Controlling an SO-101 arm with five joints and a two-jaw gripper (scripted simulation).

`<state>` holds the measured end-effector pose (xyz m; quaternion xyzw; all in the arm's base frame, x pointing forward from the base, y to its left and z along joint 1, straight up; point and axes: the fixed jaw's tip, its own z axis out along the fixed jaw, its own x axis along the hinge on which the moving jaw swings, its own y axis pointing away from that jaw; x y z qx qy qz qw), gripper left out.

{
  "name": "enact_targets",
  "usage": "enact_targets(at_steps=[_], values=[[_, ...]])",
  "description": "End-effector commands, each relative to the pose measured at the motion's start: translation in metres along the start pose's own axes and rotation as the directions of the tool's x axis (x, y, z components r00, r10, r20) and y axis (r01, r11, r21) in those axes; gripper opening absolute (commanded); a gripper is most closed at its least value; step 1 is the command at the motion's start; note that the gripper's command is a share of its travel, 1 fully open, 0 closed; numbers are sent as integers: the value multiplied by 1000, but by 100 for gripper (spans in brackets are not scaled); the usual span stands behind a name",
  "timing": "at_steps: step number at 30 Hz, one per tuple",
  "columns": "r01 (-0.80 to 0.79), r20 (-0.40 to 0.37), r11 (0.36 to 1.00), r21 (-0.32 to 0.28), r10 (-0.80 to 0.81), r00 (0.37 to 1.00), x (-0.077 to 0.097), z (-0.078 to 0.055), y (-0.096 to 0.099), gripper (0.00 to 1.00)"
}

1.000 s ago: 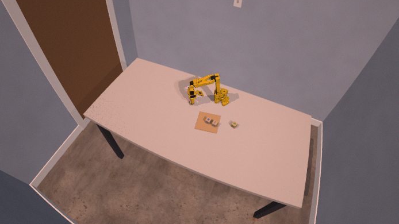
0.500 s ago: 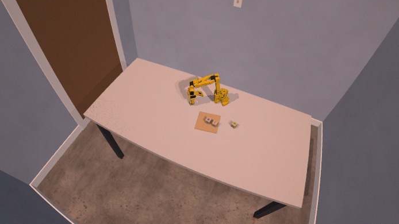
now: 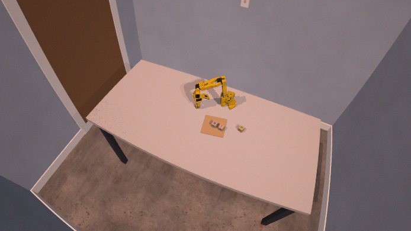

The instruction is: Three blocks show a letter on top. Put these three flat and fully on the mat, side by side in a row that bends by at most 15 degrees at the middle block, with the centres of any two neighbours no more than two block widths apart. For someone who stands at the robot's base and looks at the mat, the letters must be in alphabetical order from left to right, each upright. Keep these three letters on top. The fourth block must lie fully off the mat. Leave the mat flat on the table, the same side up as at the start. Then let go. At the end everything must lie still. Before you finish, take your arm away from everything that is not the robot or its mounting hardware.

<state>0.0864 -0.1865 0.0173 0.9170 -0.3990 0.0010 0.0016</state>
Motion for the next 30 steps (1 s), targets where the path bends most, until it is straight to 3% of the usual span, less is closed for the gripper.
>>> enact_targets(at_steps=[1,22,30], values=[[-1,-67,1000,-18,0,998,9,-11,3,18],[-1,-67,1000,-18,0,998,9,-11,3,34],[-1,-67,1000,-18,0,998,9,-11,3,36]])
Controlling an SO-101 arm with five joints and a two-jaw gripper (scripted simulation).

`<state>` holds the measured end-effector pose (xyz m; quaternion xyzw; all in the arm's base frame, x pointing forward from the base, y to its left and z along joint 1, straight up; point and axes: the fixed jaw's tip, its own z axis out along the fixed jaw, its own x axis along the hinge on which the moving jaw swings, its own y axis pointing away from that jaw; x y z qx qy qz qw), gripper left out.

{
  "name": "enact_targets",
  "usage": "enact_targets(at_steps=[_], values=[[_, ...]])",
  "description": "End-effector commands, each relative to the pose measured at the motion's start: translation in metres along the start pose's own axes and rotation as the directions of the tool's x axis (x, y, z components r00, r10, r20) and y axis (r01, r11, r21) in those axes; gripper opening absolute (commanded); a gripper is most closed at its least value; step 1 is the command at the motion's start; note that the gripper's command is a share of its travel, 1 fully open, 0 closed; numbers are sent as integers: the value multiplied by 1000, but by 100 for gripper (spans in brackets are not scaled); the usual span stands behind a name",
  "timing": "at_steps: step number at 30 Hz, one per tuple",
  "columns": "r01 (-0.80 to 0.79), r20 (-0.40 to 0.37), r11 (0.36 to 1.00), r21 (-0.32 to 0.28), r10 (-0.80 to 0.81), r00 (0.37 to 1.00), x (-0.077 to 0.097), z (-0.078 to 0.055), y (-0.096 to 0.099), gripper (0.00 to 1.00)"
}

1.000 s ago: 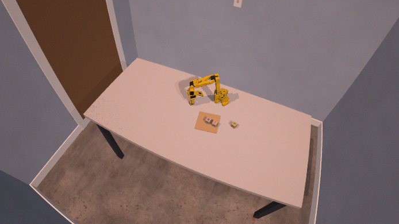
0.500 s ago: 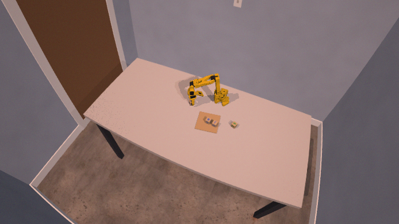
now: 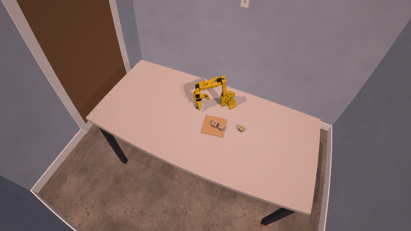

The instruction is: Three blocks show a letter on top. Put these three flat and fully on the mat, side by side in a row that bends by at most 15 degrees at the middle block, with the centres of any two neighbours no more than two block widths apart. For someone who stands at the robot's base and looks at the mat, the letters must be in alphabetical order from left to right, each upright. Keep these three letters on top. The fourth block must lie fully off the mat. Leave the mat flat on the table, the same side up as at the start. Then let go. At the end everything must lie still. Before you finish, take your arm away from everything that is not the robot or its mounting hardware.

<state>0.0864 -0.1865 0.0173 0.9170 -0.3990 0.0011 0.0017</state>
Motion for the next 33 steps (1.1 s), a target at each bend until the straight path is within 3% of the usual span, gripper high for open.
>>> enact_targets(at_steps=[1,8,25,33], values=[[-1,-67,1000,-18,-1,998,9,-11,3,36],[-1,-67,1000,-18,-1,998,10,-16,4,36],[-1,-67,1000,-18,-1,998,7,-64,3,36],[-1,-67,1000,-18,-1,998,5,-71,2,36]])
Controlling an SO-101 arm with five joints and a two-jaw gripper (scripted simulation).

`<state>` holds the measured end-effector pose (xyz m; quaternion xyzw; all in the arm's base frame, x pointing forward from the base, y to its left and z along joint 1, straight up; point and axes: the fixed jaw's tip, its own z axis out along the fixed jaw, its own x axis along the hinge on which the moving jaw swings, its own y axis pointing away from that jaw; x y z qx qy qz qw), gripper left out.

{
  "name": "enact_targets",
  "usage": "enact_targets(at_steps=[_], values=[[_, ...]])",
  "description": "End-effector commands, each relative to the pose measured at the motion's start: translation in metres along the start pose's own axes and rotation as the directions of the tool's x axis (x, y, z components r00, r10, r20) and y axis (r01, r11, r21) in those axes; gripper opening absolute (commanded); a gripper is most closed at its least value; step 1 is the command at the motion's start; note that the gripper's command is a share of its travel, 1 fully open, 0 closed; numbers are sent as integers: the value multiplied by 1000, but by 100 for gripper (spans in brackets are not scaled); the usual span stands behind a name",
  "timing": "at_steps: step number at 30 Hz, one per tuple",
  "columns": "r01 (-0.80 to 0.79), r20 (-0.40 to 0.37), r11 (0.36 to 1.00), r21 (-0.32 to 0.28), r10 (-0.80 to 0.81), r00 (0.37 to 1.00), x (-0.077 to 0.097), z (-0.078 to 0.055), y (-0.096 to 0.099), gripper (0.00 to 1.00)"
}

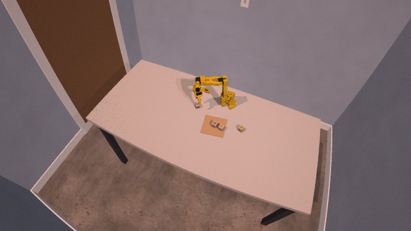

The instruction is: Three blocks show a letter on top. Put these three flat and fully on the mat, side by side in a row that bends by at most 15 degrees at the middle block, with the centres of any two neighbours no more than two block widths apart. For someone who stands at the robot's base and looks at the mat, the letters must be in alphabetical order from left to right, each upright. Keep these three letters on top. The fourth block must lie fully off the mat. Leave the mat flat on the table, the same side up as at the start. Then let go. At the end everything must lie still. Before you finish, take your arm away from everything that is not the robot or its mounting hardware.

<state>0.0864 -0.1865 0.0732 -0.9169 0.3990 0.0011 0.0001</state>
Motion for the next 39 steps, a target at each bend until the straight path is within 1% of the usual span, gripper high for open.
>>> enact_targets(at_steps=[1,20,24,28,34,36,39], values=[[-1,-72,1000,-20,-1,997,5,-15,2,36],[-1,-72,1000,-20,-1,997,5,-15,2,36],[-1,-89,1000,-25,-1,996,5,-18,2,36],[-3,-150,999,-42,-3,989,7,-30,3,36],[-14,-307,996,-88,-14,952,7,-61,3,35],[-14,-307,996,-88,-14,952,7,-61,3,35],[-23,-389,994,-111,-22,921,5,-77,2,35]])
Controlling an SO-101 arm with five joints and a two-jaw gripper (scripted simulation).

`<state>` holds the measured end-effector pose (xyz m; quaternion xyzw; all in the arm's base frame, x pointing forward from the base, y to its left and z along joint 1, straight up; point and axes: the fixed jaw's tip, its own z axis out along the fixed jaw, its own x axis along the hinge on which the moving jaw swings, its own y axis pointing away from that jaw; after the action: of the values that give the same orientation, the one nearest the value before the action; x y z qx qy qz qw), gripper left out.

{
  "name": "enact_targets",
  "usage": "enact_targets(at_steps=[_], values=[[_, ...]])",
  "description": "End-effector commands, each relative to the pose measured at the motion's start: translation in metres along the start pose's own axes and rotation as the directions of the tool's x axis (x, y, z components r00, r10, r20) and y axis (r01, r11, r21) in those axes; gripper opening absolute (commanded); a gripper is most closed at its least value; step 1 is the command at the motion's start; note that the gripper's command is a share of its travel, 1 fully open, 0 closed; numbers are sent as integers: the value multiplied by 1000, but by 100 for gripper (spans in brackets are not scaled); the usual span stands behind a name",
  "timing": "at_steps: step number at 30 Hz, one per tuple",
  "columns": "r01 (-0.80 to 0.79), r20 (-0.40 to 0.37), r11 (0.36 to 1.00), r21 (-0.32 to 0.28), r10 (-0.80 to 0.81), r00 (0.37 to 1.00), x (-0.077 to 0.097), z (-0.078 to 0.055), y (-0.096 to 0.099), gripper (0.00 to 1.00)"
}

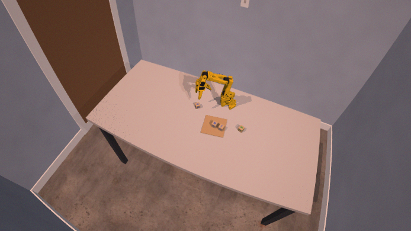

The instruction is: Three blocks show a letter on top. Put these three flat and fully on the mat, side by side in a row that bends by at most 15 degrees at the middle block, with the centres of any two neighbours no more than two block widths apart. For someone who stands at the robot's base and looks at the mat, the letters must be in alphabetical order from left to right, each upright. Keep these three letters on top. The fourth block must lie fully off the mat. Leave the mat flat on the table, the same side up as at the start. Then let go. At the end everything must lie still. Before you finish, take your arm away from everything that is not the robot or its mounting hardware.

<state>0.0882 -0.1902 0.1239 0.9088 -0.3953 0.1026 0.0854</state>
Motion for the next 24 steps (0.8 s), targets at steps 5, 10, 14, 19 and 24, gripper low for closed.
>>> enact_targets(at_steps=[5,10,14,19,24], values=[[-9,-249,997,-72,-9,969,8,-47,3,35],[-13,-288,996,-83,-12,958,8,-54,3,35],[-13,-289,996,-83,-12,957,8,-54,3,35],[-17,-289,996,-82,-8,957,8,-54,3,35],[-41,-291,996,-75,18,956,8,-54,3,35]])
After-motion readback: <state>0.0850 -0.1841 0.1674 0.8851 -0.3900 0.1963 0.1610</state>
